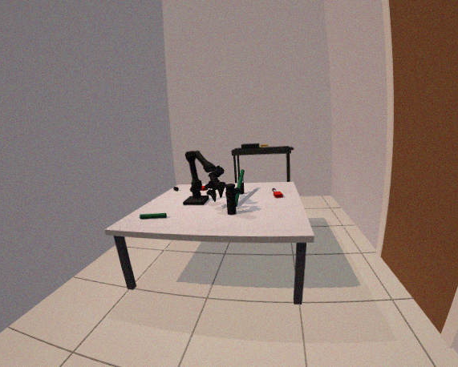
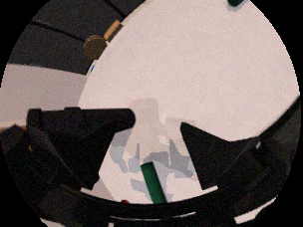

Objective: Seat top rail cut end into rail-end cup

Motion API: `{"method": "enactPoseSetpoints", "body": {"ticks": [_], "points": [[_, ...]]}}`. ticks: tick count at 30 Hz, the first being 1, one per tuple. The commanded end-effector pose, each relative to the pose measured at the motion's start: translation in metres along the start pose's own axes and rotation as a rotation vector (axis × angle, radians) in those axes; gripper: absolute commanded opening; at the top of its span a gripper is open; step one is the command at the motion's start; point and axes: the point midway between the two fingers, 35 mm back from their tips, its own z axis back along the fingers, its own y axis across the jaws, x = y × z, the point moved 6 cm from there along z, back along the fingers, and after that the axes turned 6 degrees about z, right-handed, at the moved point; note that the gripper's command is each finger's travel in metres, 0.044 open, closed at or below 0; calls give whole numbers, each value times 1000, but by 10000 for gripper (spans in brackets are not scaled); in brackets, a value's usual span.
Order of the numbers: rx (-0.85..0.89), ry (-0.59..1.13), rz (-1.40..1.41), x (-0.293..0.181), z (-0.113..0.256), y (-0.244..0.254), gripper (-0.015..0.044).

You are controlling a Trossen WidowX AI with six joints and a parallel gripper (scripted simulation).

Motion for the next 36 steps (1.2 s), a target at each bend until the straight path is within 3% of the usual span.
{"method": "enactPoseSetpoints", "body": {"ticks": [1,12,26,36], "points": [[3,5,16,-1,1,2,426],[221,258,1048,-77,100,62,440],[514,360,1931,-115,190,72,440],[527,362,1959,-115,193,72,440]]}}
